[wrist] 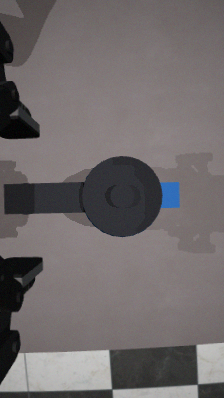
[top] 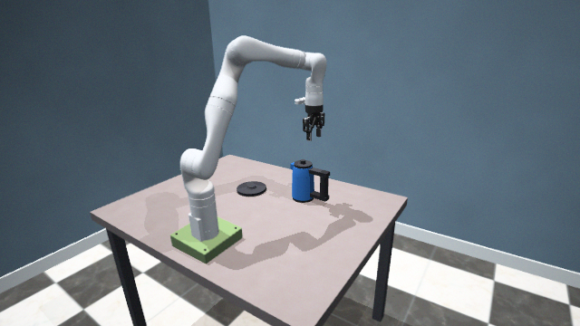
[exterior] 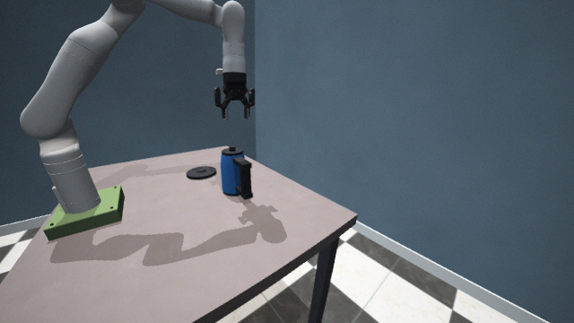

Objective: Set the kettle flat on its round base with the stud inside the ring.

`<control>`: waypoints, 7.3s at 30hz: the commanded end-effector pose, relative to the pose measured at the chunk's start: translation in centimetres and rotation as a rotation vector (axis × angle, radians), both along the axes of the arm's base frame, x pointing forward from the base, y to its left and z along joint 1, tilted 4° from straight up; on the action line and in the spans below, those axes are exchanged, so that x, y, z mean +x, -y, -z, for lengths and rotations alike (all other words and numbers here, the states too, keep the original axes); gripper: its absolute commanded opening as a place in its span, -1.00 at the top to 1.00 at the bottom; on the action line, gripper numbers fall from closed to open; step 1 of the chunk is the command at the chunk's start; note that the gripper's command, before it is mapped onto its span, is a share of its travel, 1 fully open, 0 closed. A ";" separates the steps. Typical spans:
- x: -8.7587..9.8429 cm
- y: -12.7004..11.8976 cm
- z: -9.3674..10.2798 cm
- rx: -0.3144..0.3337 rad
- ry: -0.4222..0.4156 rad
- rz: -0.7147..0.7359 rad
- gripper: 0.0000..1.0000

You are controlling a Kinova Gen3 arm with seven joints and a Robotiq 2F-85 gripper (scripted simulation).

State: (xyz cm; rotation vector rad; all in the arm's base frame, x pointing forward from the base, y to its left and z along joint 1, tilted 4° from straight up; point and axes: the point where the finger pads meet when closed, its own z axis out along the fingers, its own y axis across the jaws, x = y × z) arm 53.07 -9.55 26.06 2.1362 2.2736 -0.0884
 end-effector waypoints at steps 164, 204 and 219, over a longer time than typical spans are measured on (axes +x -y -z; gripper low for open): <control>-0.5 1.0 16.9 0.000 -0.004 0.002 -0.59; -0.5 1.0 16.9 0.000 -0.004 0.002 1.00; -0.5 1.0 16.9 0.000 -0.004 0.002 1.00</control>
